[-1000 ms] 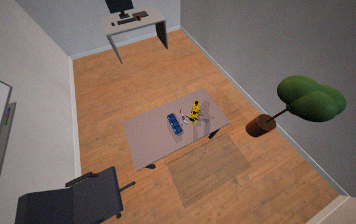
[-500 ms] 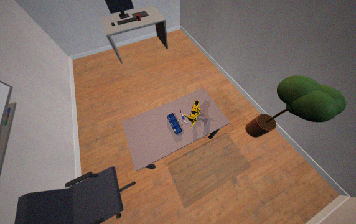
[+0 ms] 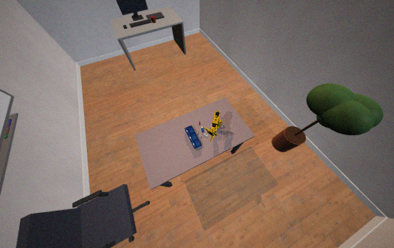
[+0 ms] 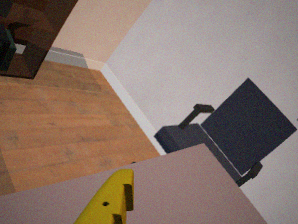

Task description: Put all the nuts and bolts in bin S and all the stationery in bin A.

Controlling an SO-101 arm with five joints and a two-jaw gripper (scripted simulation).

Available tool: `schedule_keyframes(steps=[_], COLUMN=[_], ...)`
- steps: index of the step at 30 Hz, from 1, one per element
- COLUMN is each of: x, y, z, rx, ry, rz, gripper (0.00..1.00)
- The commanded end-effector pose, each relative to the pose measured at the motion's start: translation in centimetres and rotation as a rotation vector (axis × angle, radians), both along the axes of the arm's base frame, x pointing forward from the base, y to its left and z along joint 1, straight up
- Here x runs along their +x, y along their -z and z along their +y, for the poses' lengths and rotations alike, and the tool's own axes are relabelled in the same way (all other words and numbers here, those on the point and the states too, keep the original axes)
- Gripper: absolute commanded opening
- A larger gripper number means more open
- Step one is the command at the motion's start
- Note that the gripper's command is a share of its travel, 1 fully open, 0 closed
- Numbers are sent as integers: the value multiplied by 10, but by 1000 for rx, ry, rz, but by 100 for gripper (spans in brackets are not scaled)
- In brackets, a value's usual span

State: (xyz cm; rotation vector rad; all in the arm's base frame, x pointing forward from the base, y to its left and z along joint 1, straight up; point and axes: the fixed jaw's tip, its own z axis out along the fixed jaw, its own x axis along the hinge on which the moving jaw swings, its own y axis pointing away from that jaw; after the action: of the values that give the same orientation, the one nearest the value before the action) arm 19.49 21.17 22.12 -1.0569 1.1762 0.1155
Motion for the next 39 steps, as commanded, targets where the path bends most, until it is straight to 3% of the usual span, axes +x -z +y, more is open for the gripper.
schedule_keyframes(steps=[1, 4, 5, 21, 22, 38, 39], x=[3, 4, 3, 10, 8, 12, 10], y=[-8, -7, 5, 15, 26, 35, 47], z=[-7, -8, -4, -17, -14, -26, -24], rx=[-22, -33, -53, -208, -227, -371, -389], ry=[23, 27, 15, 49, 35, 53, 38], rz=[-41, -43, -6, -34, 3, -11, 26], gripper=[100, 100, 100, 100, 100, 100, 100])
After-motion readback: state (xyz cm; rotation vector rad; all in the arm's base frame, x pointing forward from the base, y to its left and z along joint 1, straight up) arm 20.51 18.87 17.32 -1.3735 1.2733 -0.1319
